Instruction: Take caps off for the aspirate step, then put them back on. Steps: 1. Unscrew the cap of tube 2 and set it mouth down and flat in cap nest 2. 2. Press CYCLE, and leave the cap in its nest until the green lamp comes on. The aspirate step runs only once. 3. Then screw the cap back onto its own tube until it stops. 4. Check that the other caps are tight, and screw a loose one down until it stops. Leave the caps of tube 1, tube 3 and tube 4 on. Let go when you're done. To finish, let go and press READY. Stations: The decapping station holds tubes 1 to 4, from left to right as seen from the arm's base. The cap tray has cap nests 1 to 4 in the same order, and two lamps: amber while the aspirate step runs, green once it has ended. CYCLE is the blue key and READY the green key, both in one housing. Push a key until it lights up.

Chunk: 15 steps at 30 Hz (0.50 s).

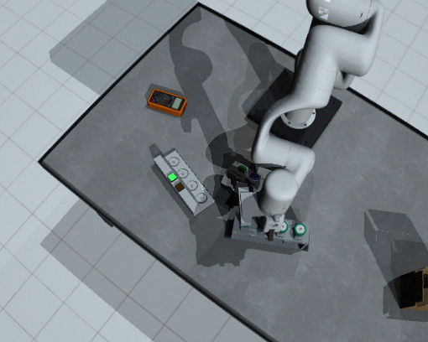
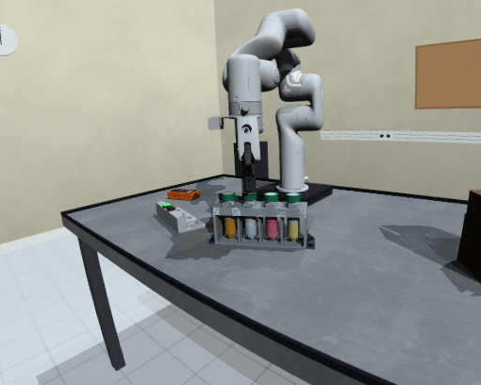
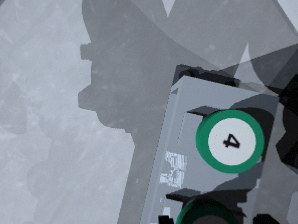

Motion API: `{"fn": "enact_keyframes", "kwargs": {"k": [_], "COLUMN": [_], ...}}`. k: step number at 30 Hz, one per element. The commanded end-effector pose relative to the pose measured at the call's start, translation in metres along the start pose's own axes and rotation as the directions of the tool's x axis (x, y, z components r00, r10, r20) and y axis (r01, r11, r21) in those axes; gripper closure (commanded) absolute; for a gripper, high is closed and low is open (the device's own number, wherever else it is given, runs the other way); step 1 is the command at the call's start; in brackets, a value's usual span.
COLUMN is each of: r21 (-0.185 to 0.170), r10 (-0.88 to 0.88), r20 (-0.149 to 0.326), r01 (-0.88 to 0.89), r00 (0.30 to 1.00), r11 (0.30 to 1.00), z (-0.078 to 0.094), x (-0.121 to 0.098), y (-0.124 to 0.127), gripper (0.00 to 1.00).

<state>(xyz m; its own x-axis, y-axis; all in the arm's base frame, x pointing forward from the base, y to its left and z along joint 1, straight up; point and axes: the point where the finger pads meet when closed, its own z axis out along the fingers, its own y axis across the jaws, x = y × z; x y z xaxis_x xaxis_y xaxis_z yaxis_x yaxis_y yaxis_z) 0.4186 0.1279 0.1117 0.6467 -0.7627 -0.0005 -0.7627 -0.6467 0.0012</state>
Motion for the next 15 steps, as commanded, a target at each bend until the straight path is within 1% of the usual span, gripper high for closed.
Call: {"fn": "enact_keyframes", "kwargs": {"k": [1, 15], "r21": [0.005, 0.005], "r10": [0.0, 0.0], "r20": [-0.002, -0.002], "r01": [0.0, 0.0], "r00": [1.0, 1.0], "r11": [1.0, 1.0], "z": [0.0081, 0.011], "x": [0.0009, 0.0008], "y": [-0.0018, -0.0017], "gripper": [0.54, 0.54]}}
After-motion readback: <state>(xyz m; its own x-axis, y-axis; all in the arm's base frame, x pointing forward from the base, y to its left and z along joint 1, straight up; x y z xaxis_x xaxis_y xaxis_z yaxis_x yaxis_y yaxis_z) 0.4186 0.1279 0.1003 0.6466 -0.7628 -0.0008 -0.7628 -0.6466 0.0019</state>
